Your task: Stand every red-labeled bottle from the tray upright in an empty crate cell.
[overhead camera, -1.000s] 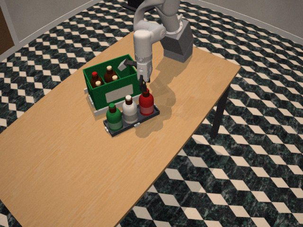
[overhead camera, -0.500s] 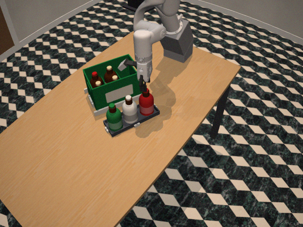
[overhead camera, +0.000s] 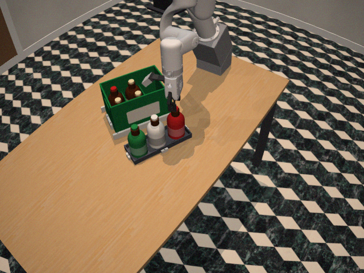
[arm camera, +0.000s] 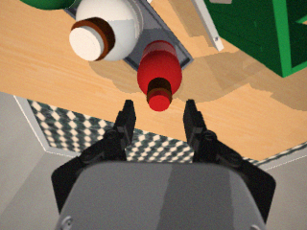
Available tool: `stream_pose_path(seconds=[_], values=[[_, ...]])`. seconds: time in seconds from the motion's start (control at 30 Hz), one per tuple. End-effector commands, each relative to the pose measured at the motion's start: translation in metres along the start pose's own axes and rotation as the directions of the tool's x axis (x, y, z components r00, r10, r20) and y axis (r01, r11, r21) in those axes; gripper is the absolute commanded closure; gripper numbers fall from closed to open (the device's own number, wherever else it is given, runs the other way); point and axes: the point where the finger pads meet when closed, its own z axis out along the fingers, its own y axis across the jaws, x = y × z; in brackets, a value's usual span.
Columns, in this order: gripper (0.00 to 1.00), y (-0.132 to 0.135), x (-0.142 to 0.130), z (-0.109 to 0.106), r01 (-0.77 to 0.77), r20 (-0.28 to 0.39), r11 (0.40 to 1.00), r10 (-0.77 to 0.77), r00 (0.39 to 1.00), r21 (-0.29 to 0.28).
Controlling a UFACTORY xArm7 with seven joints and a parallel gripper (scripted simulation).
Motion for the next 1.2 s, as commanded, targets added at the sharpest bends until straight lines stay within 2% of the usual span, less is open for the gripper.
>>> stream_pose_path(seconds=[0.0, 0.43, 1.17], values=[[0.35, -0.001, 0.0, 0.004, 0.0, -0.003, 1.0, 0.0, 1.0, 0.002], [0.35, -0.001, 0.0, 0.021, 0.0, -0.003, 1.0, 0.0, 1.0, 0.002], [0.35, -0.001, 0.0, 0.032, 0.0, -0.003, 1.0, 0.0, 1.0, 0.002]])
